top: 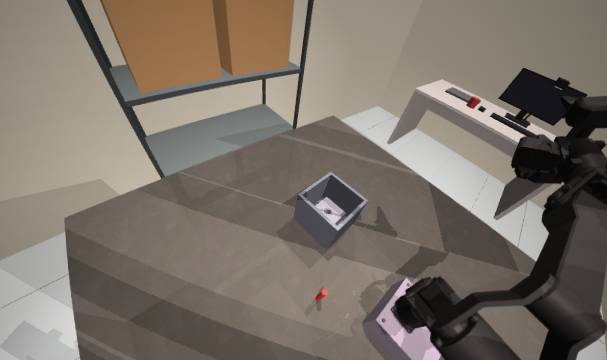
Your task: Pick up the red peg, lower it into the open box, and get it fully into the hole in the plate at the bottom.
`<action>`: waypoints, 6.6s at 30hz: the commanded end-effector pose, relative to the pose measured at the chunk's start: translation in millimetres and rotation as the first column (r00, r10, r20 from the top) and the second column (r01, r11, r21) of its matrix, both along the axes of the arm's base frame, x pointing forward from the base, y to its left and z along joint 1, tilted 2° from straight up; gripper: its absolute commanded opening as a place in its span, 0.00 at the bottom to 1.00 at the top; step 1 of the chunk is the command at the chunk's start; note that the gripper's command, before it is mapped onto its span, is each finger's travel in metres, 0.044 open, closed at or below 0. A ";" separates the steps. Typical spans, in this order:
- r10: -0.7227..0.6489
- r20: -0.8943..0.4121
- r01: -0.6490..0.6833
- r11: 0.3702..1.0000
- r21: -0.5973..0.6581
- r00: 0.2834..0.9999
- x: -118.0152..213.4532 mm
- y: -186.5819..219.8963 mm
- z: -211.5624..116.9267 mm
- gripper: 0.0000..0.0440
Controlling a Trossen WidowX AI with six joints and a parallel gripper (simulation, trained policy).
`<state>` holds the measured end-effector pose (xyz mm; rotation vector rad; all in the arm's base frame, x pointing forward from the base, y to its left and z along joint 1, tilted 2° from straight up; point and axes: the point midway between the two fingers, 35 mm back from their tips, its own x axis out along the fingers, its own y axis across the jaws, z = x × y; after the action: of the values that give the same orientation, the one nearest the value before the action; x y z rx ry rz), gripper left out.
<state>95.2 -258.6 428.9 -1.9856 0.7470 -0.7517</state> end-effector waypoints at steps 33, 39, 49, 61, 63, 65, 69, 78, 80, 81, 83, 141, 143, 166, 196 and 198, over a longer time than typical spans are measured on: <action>0.162 0.639 -0.633 0.447 0.632 0.752 134.6 77.0 -10.0 1.00; 0.096 0.685 -0.681 0.271 0.680 0.722 151.5 98.5 -16.8 1.00; -0.044 0.697 -0.698 -0.037 0.715 0.716 174.2 139.0 -31.8 1.00; -0.212 0.589 -0.621 -0.385 0.683 0.780 190.0 193.8 -56.3 1.00; -0.235 0.558 -0.599 -0.437 0.671 0.796 191.2 203.4 -61.1 1.00; -0.257 0.523 -0.576 -0.487 0.657 0.813 192.0 213.2 -66.1 1.00; -0.294 0.442 -0.525 -0.578 0.624 0.848 192.2 232.8 -76.8 1.00; -0.341 0.210 -0.400 -0.743 0.537 0.916 185.6 276.4 -104.7 0.99; -0.345 0.151 -0.372 -0.771 0.517 0.926 182.9 285.9 -111.6 0.99; -0.347 0.121 -0.358 -0.784 0.507 0.930 181.3 290.5 -115.2 0.99; -0.348 0.059 -0.332 -0.808 0.487 0.936 177.9 299.5 -122.5 0.99; -0.665 -0.746 -0.170 -0.732 0.660 -0.036 41.6 405.8 -318.7 1.00; -0.681 -0.730 -0.162 -0.716 0.679 -0.046 40.4 405.4 -325.2 1.00; -0.797 -0.603 -0.124 -0.595 0.794 -0.031 44.1 397.2 -400.9 0.99; -0.781 -0.623 -0.147 -0.621 0.770 0.043 60.2 414.7 -466.7 0.00; -0.775 -0.631 -0.156 -0.628 0.762 0.041 61.2 416.7 -463.8 0.00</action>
<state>155.7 154.6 -34.2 0.8624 1.4196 -0.9761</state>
